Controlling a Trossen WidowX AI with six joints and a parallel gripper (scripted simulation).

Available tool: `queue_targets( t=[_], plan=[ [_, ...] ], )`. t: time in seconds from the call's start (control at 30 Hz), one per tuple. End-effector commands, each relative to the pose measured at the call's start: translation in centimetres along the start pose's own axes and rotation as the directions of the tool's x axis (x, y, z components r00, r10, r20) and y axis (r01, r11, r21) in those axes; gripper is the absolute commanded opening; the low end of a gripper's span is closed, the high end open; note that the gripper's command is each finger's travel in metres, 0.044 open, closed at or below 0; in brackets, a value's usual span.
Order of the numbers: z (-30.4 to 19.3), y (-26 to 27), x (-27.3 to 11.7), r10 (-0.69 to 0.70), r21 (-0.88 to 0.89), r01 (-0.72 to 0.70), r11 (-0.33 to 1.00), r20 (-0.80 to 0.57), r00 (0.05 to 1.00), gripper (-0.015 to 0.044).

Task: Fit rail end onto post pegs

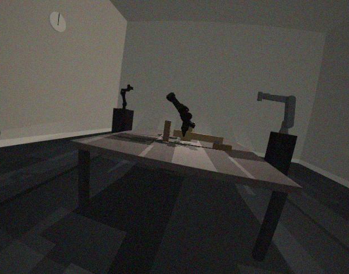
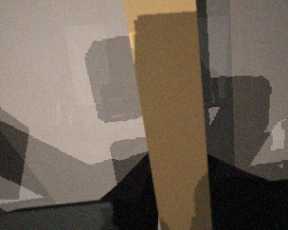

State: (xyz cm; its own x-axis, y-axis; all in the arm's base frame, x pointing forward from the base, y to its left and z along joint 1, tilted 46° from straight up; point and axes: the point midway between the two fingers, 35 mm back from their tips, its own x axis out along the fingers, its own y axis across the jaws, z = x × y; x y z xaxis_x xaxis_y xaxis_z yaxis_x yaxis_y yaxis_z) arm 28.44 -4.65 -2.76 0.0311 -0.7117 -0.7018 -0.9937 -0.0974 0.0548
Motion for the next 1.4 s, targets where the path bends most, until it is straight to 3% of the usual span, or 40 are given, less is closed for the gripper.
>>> queue_targets(
  t=[0.0,1.37],
  plan=[
    [-0.1,-0.1,-0.2,-0.007,-0.003,0.007,1.0,0.0,1.0,0.0],
    [-1.4,-0.1,-0.2,-0.007,-0.003,0.007,1.0,0.0,1.0,0.0]
  ],
)
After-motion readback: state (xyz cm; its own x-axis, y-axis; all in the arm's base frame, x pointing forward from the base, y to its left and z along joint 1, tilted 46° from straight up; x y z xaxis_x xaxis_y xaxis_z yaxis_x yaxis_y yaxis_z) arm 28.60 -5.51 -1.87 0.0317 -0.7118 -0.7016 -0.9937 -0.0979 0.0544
